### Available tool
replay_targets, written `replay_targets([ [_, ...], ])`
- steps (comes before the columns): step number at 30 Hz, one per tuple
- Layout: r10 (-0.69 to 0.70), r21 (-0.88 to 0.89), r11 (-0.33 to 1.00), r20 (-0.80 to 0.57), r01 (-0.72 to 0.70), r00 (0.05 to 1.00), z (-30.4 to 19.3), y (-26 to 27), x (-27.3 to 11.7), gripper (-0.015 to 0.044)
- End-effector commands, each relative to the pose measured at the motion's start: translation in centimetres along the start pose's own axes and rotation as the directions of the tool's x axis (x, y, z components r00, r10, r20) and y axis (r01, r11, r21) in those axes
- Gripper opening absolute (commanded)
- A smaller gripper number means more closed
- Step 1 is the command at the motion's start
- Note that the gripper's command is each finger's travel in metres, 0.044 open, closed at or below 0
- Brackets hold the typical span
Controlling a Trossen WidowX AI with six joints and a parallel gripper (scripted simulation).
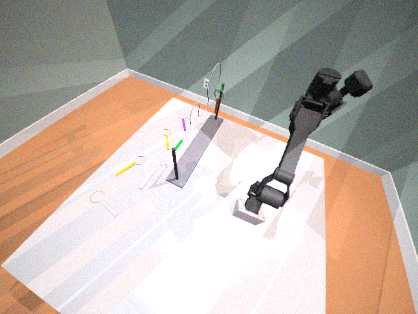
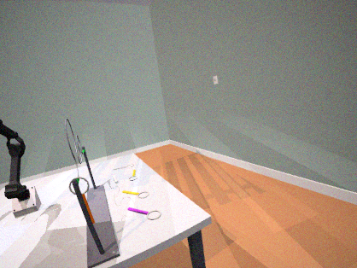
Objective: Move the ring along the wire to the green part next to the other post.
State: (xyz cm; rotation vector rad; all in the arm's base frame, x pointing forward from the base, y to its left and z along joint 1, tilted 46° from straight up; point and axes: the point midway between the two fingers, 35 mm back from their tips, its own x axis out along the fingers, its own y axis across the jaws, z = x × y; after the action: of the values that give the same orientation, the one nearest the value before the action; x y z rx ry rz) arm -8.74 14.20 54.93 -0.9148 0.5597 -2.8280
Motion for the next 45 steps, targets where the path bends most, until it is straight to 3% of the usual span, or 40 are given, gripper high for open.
replay_targets([
  [1, 0.003, -0.002, 1.000, 0.003, -0.003, 1.000, 0.1, 0.1, 0.1, 0.0374],
  [9, 0.134, -0.055, 0.990, 0.136, -0.128, 0.982, 3.9, 4.8, 2.8, 0.0164],
  [16, 0.288, -0.047, 0.956, 0.342, -0.290, 0.894, 10.1, 11.2, 5.2, 0.0160],
  [24, 0.443, -0.070, 0.869, 0.548, -0.489, 0.709, 16.6, 19.3, 5.8, 0.0160],
  [35, 0.585, -0.210, 0.590, 0.777, -0.779, 0.234, 24.3, 33.9, 0.8, 0.0160],
  [45, 0.508, -0.407, 0.233, 0.825, -0.883, -0.247, 27.4, 44.6, -8.3, 0.0160],
])
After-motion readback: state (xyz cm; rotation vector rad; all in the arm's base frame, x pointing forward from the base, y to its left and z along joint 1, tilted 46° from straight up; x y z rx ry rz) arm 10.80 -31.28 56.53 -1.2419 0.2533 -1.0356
